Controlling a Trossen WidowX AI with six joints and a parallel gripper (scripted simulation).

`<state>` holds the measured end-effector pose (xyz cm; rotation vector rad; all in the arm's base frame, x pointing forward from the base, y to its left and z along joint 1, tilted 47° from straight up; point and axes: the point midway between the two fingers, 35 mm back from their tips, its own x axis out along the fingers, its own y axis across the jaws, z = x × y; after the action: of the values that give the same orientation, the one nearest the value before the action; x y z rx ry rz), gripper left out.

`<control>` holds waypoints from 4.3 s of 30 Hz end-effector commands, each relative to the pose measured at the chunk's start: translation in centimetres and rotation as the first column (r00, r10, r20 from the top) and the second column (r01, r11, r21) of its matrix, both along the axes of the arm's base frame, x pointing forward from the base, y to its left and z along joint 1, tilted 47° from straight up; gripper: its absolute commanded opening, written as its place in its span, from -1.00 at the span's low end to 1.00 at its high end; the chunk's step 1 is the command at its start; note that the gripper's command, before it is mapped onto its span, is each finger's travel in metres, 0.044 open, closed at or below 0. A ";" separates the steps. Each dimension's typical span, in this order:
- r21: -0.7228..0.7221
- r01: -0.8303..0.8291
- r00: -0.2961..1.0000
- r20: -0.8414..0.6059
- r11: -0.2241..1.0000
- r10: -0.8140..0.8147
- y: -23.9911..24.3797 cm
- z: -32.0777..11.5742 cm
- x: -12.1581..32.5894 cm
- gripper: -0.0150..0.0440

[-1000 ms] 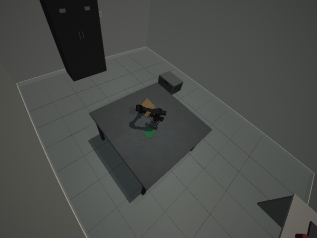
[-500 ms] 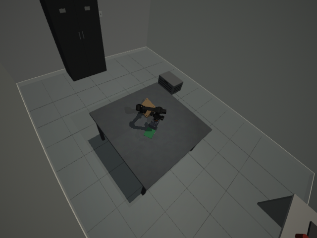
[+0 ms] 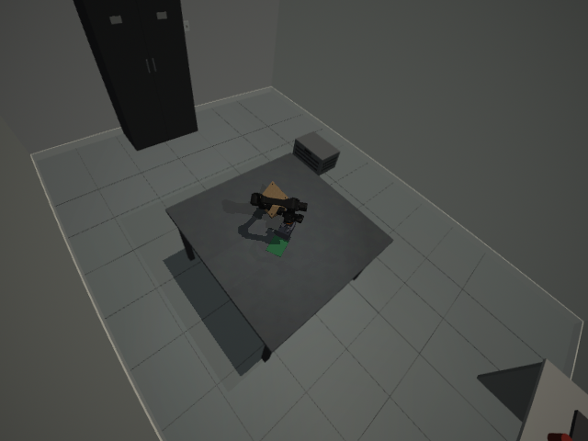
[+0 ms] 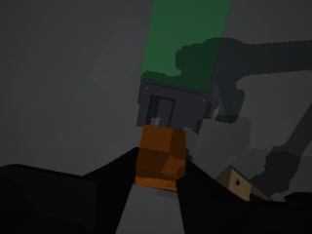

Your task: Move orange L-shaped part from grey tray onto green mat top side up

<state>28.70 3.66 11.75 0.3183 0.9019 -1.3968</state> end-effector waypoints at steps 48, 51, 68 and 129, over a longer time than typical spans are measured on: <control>0.015 -0.050 0.997 0.054 0.999 0.049 -7.3 7.5 2.0 -0.49; 0.015 -0.050 0.997 0.054 0.999 0.049 -7.3 7.5 2.0 -0.49; 0.015 -0.050 0.997 0.054 0.999 0.049 -7.3 7.5 2.0 -0.49; 0.015 -0.050 0.997 0.054 0.999 0.049 -7.3 7.5 2.0 -0.49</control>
<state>30.64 -3.59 19.08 0.3484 0.8729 -1.3322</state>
